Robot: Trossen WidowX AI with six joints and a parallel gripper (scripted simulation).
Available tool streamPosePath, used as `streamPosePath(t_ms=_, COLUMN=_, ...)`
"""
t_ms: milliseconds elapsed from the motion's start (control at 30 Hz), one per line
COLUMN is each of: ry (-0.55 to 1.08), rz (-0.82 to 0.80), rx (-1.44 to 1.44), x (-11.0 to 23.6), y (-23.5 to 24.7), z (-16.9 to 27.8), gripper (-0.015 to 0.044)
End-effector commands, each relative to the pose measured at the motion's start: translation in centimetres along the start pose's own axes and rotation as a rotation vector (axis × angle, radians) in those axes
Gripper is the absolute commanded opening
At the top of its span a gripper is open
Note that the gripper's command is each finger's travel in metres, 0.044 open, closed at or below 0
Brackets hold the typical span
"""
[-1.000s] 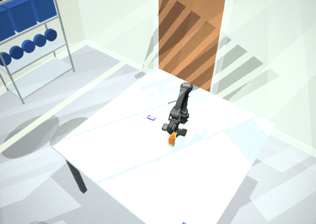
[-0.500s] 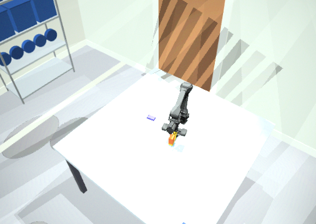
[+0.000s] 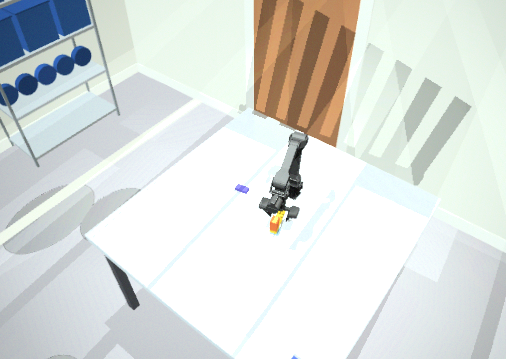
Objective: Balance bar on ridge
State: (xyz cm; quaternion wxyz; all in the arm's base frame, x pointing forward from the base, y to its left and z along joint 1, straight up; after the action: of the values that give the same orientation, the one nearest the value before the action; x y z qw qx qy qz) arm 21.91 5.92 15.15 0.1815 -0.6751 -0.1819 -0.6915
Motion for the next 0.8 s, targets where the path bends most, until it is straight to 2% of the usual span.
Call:
streamPosePath(t_ms=0, ry=0.0, rz=0.001, rx=0.0, x=0.0, y=0.0, z=0.0, gripper=0.044)
streamPosePath(t_ms=100, ry=0.0, rz=0.001, rx=0.0, x=0.8, y=0.0, z=0.1, gripper=0.044)
streamPosePath(t_ms=367, ry=0.0, rz=0.0, rx=0.0, x=9.8, y=0.0, z=0.0, gripper=0.044)
streamPosePath(t_ms=767, ry=0.0, rz=0.0, rx=0.0, x=10.0, y=0.0, z=0.0, gripper=0.044)
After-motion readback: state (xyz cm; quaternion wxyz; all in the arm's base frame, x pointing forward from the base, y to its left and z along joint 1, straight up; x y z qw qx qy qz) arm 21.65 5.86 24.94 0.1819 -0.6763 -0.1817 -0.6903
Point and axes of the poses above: the point midway between the two fingers, 35 mm back from their tips, its own x axis back along the fingers, its own y axis across the jaws, z = x × y, the point moved 6 cm from there along x, back along the fingers, and after that the axes turned 13 degrees about x, right-handed, at the moved point
